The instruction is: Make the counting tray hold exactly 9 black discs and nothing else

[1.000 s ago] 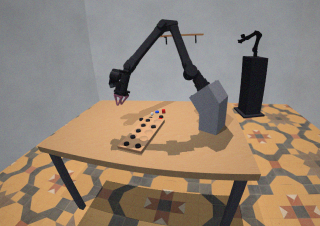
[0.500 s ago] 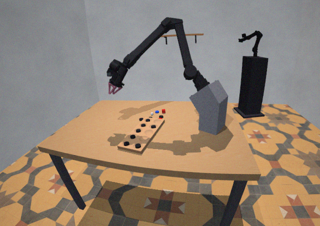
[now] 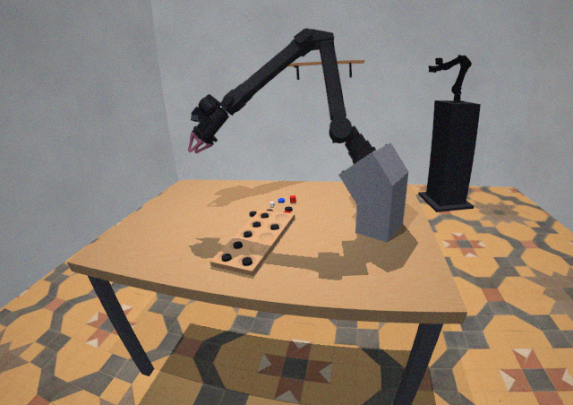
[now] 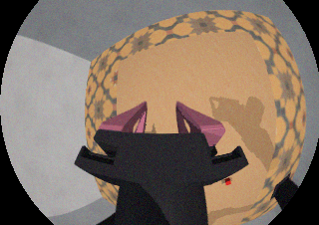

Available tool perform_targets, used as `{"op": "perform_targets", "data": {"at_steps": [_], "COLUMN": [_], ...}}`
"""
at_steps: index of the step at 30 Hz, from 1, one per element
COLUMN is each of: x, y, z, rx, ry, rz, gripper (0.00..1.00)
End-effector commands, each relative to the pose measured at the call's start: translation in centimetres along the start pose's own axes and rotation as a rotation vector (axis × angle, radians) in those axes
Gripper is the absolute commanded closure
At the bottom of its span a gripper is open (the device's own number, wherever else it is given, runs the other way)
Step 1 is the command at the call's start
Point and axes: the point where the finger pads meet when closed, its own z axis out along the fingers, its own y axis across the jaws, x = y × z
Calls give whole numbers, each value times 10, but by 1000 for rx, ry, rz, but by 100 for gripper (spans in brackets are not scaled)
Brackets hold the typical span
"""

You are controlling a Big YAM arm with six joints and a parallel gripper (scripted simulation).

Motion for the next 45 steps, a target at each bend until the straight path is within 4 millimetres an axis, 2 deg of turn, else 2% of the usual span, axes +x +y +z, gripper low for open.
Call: {"op": "perform_targets", "data": {"at_steps": [1,3,4,6,7,10,12,13,15,16,18,20,21,24,27,28,29,30,34,35,37,38,39,40,41,43,44,45], "x": [-67,-67,-49,-49,-109,-118,-114,-99,-97,-97,-83,-83,-145,-152,-147,-134,-133,-80,-80,-60,-60,-72,-74,-95,-104,-99,-46,-44], "y": [-5,-5,10,10,-14,-16,-17,-17,-2,-2,-7,-7,-24,-26,-27,-20,-14,-41,-35,-50,-50,-48,-40,-35,-35,-39,-60,-60], "z": [-19,-19,-4,-4,-43,-47,-46,-28,-29,-29,-25,-25,-68,-73,-69,-53,-53,-39,-39,-35,-35,-48,-50,-55,-58,-52,-39,-37], "rx": [-2,-2,-27,-26,-22,-22,-21,-19,-46,-46,-38,-38,-26,-26,-25,-39,-51,13,3,40,40,39,24,17,18,24,66,66], "ry": [-125,-125,-86,-86,-265,-265,-240,-202,-201,-201,-178,-178,-366,-358,-329,-296,-296,-198,-198,-153,-153,-183,-192,-233,-248,-235,-121,-118], "rz": [-14,-14,-24,-24,-46,-46,-47,-49,-53,-53,-54,-54,-97,-97,-98,-100,-101,-175,-176,-254,-254,-254,-256,-257,-256,-255,-335,-335], "gripper": [56,56,56,56,56,56,56,56,56,56,56,56,56,56,56,56,56,56,56,56,56,56,56,56,56,56,56,56]}}
